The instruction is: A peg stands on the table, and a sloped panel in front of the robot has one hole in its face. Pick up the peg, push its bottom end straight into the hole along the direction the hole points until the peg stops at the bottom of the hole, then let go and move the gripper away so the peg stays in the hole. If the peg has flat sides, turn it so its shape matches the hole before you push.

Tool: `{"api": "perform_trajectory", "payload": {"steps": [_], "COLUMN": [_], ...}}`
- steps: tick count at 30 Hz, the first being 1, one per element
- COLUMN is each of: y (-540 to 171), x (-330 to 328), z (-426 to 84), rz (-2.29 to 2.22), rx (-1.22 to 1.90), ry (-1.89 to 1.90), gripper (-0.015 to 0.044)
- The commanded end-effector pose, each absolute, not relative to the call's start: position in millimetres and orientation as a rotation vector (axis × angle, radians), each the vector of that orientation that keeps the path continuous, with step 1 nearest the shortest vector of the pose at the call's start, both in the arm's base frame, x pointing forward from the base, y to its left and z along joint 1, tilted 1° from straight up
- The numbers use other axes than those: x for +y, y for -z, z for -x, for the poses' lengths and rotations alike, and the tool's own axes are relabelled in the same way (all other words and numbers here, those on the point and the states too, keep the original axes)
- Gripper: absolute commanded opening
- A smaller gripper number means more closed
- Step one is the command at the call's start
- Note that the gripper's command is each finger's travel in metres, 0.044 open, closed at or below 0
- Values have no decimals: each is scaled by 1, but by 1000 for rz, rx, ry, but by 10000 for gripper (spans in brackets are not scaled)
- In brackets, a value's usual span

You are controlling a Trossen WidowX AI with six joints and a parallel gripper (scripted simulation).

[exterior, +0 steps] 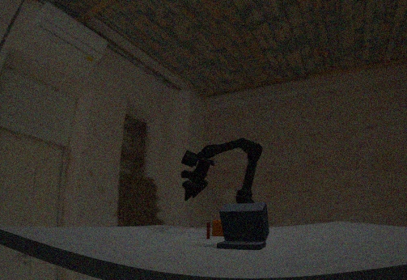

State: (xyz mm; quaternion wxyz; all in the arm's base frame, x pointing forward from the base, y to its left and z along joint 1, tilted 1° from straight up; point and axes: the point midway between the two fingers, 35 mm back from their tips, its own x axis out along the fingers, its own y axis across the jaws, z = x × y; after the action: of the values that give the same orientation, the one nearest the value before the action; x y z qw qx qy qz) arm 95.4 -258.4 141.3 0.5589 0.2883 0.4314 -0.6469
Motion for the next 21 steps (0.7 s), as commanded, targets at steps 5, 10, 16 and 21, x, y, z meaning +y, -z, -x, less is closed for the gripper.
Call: {"api": "perform_trajectory", "payload": {"steps": [5,10,16,21], "y": [-135,-130,-125,-120], "x": [-253,-248,-240,-232], "z": [-117,-131,-148,-163], "rz": [-818,-909,-1019,-1099], "rx": [925,869,806,760], "ry": [1549,1566,1587,1599], "gripper": [440,440,440,440]}}
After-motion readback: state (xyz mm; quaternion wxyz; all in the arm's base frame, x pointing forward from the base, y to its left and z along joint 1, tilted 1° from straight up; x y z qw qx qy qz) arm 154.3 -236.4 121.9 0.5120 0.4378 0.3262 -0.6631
